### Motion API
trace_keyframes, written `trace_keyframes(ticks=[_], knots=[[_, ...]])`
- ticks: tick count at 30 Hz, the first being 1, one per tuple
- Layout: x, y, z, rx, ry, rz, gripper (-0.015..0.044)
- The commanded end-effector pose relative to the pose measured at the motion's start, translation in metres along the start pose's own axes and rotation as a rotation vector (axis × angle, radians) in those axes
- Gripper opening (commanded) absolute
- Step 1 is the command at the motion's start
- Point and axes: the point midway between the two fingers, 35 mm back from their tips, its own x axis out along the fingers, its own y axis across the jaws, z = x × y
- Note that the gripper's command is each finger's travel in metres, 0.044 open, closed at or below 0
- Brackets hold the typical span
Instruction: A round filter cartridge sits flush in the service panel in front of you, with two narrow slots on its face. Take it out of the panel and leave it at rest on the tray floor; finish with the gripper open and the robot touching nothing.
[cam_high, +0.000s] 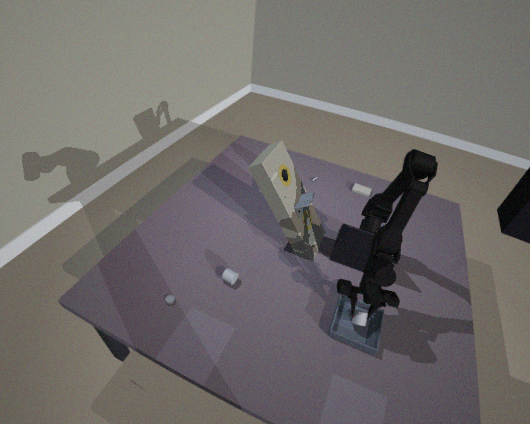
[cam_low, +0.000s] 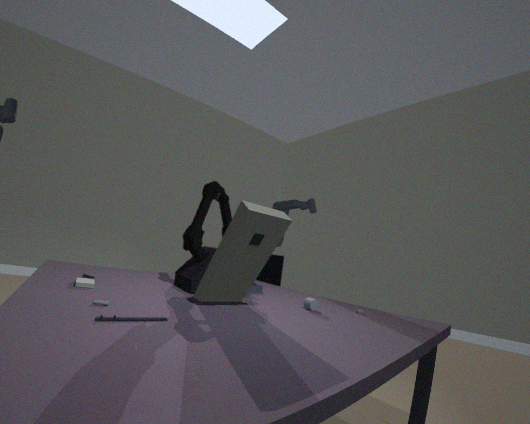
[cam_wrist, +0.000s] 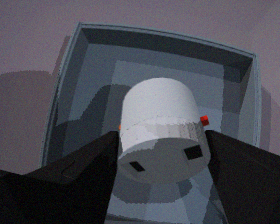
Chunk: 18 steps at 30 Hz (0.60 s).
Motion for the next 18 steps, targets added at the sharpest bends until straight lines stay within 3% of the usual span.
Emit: trace_keyframes(ticks=[1,6,9,15,18], knots=[[0.000,0.000,0.002,-0.001,-0.004,0.000,0.0315],[0.000,0.000,0.002,-0.001,-0.004,0.000,0.0440],[-0.002,0.000,0.003,-0.001,-0.004,0.000,0.0440],[-0.059,0.000,0.035,0.000,-0.002,-0.001,0.0440],[-0.061,0.000,0.036,0.000,-0.001,-0.001,0.0440]])
